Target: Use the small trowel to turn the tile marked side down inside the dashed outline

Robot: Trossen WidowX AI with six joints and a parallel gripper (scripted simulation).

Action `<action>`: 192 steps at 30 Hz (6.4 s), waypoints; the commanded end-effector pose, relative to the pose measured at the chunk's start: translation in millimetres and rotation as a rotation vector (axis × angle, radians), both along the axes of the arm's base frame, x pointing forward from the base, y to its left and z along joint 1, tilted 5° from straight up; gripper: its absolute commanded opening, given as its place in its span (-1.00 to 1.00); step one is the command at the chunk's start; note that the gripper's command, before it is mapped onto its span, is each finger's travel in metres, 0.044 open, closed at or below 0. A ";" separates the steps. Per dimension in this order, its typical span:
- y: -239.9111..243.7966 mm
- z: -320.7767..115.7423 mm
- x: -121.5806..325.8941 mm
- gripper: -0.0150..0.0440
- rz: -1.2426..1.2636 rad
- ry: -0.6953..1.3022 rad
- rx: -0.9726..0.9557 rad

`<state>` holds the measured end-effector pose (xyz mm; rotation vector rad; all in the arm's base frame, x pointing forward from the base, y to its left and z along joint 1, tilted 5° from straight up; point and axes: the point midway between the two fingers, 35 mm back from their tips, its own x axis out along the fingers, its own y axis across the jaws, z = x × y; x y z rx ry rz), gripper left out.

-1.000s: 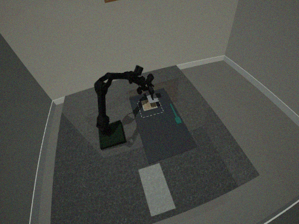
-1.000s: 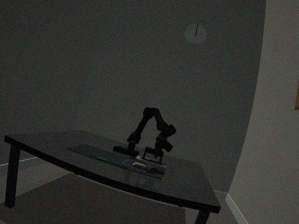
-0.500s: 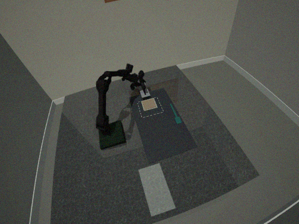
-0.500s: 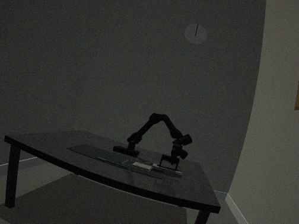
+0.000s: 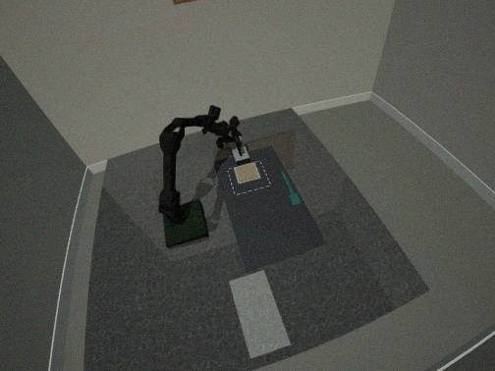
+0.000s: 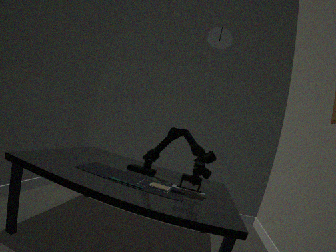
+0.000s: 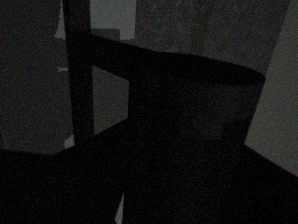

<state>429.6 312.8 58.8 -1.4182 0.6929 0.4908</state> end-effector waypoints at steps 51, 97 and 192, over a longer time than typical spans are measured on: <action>-14.0 -22.1 -1.0 -0.49 -0.008 -0.009 -0.002; -362.0 -4.3 72.9 -0.49 -1.116 0.025 0.009; -533.3 61.4 -44.1 0.53 -1.817 0.005 -0.135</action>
